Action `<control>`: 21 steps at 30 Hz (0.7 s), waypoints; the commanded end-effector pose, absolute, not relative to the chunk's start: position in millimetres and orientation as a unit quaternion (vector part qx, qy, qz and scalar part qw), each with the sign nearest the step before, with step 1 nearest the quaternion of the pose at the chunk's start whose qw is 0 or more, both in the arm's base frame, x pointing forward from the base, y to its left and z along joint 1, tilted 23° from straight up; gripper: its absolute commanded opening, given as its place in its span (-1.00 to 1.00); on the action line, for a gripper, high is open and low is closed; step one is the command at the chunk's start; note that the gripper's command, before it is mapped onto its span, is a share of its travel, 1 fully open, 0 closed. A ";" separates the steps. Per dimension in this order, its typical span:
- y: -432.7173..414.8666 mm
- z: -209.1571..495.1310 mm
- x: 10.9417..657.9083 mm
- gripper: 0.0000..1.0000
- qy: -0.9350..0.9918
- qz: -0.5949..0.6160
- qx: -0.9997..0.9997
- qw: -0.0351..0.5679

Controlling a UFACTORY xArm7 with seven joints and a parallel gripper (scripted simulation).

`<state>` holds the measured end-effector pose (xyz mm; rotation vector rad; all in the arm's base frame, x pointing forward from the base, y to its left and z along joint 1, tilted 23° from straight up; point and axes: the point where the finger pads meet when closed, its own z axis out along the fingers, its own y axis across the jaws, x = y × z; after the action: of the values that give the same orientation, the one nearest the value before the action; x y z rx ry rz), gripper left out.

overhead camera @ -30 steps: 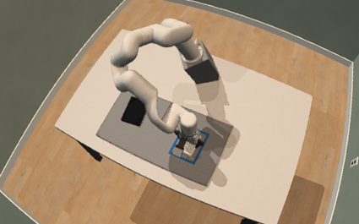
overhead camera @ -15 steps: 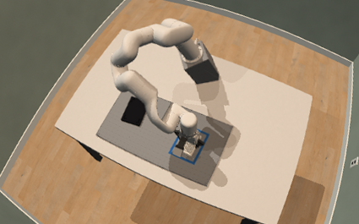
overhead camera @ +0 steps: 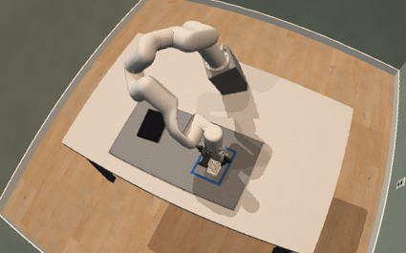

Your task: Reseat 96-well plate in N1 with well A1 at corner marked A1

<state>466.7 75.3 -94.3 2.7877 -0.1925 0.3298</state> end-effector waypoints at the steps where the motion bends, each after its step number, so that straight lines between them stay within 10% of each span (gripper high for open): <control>1: 81.0 -81.6 465.2 1.00 -0.067 0.117 0.978 0.162; 21: 97.0 -37.5 455.3 1.00 -0.067 0.117 0.978 0.162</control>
<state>456.7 92.1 -48.8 2.7877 -0.1922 0.3306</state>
